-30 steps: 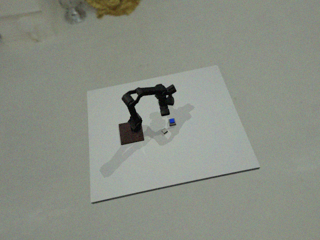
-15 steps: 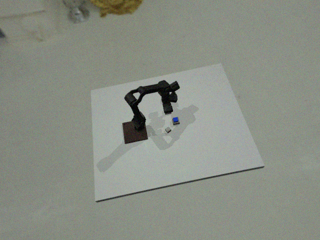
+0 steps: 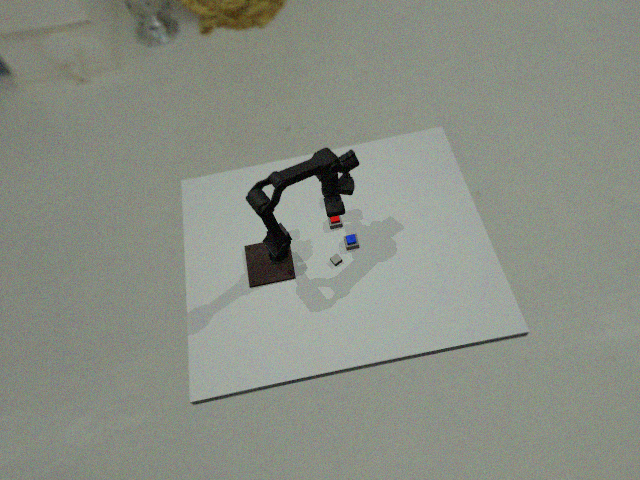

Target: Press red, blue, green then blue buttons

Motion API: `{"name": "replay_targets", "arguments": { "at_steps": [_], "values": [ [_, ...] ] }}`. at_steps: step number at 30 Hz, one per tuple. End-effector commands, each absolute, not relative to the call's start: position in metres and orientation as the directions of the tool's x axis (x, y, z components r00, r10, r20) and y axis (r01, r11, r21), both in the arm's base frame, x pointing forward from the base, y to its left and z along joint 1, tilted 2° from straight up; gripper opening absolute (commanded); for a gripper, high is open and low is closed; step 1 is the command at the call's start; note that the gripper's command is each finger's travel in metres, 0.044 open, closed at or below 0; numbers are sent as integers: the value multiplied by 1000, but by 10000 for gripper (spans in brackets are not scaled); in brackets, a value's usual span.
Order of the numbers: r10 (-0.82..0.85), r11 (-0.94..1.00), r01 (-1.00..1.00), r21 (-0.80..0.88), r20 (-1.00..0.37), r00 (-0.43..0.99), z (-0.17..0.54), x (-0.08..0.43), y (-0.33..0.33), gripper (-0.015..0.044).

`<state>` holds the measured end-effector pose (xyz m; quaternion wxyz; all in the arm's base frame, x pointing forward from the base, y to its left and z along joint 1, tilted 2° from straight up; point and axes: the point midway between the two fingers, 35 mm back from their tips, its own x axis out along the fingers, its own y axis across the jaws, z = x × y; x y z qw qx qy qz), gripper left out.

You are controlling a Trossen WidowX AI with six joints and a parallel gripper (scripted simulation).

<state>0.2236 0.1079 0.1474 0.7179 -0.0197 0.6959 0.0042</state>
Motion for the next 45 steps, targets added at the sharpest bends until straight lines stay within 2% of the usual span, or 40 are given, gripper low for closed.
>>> {"name": "replay_targets", "arguments": {
  "at_steps": [1, 9, 16, 22, 45],
  "values": [
    [-21, 999, -29, -22, -999, 45, 155, 234, 93, 20],
    [-28, 999, -30, -30, -998, 49, 159, 267, 8, 20],
    [-29, 999, -31, -30, -998, 49, 157, 268, 6, 20],
    [-29, 999, -31, -30, -998, 49, 99, 271, 5, 20],
    [-29, 999, -31, -30, -998, 49, 72, 272, 4, 20]
  ]
}}
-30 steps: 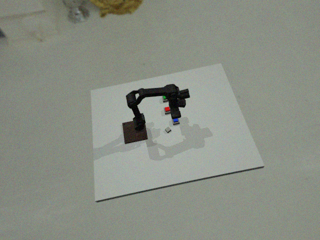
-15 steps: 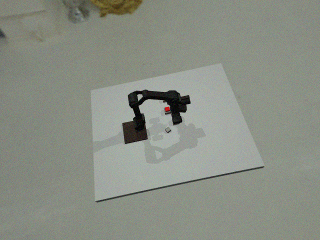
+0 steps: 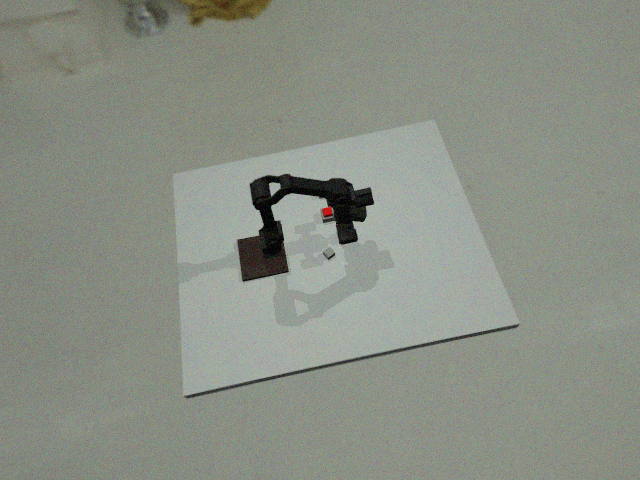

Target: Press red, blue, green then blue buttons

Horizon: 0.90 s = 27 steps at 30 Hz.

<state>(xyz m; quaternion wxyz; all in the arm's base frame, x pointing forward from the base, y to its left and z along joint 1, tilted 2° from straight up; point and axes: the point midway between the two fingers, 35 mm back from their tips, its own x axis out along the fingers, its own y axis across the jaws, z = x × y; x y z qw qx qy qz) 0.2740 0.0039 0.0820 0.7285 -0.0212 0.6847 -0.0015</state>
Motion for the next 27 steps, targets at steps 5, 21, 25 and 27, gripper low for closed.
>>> {"name": "replay_targets", "arguments": {
  "at_steps": [5, 21, 25, 27],
  "values": [
    [-29, 999, -31, -30, -998, 49, 65, 272, 4, 20],
    [-29, 999, -31, -30, -998, 48, 64, 272, 4, 20],
    [-29, 999, -31, -30, -998, 48, 64, 272, 4, 20],
    [-29, 999, -31, -30, -998, 48, 64, 272, 4, 20]
  ]
}}
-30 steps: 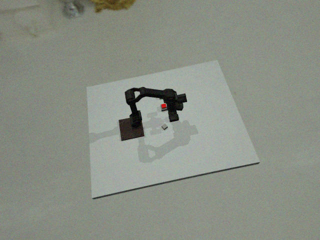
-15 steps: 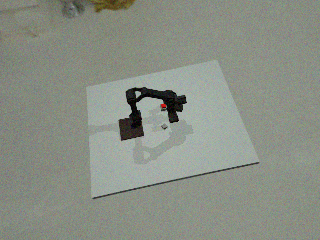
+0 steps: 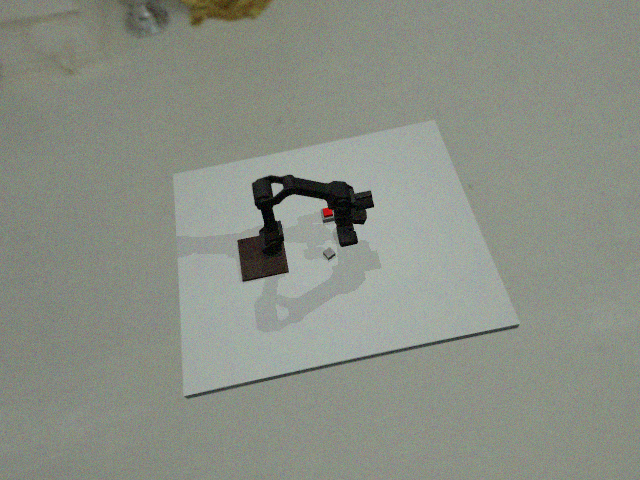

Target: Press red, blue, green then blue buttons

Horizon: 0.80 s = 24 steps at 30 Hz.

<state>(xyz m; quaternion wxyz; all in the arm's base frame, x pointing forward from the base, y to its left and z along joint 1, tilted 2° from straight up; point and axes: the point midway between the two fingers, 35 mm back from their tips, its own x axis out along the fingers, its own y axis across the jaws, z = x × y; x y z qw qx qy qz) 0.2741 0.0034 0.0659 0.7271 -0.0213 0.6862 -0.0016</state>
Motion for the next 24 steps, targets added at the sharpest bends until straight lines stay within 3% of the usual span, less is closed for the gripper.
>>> {"name": "replay_targets", "arguments": {
  "at_steps": [1, 17, 24],
  "values": [
    [-29, 999, -31, -30, -998, 48, 64, 272, 4, 20],
    [-29, 999, -31, -30, -998, 49, 99, 271, 5, 20],
    [-29, 999, -31, -30, -998, 49, 159, 268, 6, 20]
  ]
}}
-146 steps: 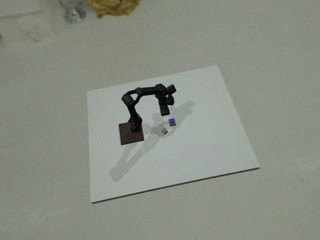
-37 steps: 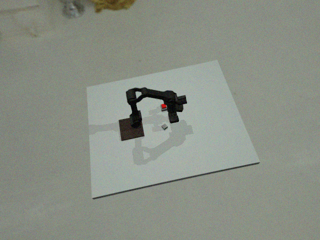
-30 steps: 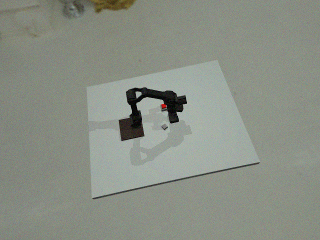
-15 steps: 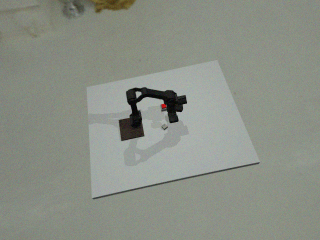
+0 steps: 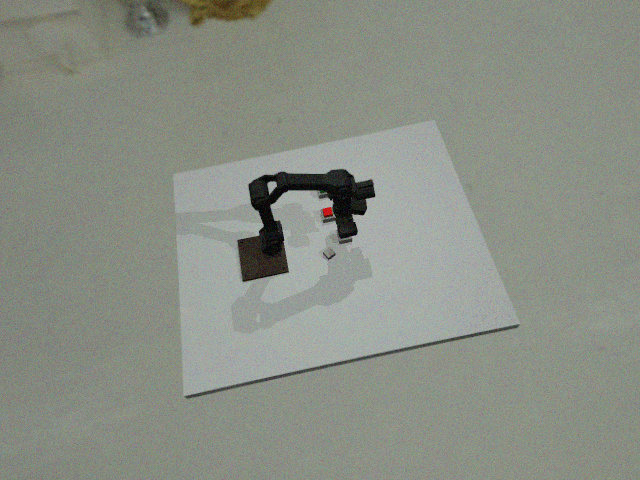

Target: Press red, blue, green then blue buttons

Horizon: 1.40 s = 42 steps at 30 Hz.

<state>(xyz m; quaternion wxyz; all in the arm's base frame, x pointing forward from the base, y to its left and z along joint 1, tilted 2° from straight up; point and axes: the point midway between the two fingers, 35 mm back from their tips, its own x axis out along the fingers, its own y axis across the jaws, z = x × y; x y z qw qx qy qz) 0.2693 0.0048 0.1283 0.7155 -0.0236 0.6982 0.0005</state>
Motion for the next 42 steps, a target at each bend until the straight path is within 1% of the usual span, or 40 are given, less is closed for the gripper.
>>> {"name": "replay_targets", "arguments": {
  "at_steps": [1, 8, 15, 20, 23, 31, 37, 42],
  "values": [
    [-29, 999, -31, -30, -998, 49, 159, 268, 6, 20],
    [-28, 999, -31, -29, -998, 48, 159, 270, 15, 20],
    [-18, 999, -31, -20, -999, 46, 157, 269, 113, 20],
    [-14, 999, -31, -15, -999, 45, 154, 246, 185, 20],
    [-12, 999, -31, -14, -999, 45, 153, 229, 217, 20],
    [-12, 999, -31, -13, -999, 45, 151, 227, 220, 20],
    [-12, 999, -31, -14, -999, 45, 93, 230, 219, 20],
    [-12, 999, -31, -14, -999, 45, 91, 230, 219, 20]
  ]
}}
